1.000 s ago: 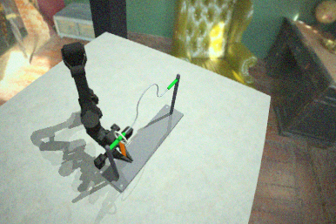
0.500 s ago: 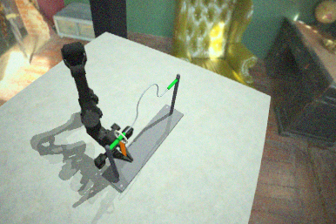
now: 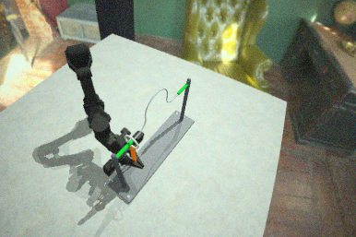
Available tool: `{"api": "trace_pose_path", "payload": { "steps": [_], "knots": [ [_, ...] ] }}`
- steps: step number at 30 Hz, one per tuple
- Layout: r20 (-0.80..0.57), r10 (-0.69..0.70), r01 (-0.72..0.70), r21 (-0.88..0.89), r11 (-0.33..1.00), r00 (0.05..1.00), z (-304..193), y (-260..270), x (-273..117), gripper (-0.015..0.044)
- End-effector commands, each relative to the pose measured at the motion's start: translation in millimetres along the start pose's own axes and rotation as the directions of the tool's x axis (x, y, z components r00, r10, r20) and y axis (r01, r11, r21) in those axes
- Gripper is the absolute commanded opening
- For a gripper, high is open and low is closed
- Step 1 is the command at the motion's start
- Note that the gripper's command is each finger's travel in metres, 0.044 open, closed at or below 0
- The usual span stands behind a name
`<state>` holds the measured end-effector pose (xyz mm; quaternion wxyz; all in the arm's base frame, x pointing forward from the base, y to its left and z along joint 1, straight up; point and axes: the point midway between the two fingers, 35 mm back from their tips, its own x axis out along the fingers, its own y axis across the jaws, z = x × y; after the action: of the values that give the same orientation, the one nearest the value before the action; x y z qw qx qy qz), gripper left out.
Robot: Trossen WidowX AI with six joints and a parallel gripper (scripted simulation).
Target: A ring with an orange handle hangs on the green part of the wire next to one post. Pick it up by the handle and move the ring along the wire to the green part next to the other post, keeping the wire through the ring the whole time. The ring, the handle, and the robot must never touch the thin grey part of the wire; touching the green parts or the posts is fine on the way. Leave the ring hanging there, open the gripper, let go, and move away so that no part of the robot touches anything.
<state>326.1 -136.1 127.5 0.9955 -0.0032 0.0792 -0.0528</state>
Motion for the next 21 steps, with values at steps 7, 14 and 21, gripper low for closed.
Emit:
{"api": "trace_pose_path", "payload": {
  "steps": [7, 14, 21],
  "knots": [
    [0.000, -0.002, 0.002, 0.011, 1.000, 1.000, 0, 10, -1, -0.0150],
    [0.000, 0.003, -0.003, 0.030, 1.000, 1.000, 1, 20, 0, -0.0150],
    [0.000, 0.010, -0.010, 0.069, 0.998, 1.000, 1, 32, 0, -0.0150]
  ]
}}
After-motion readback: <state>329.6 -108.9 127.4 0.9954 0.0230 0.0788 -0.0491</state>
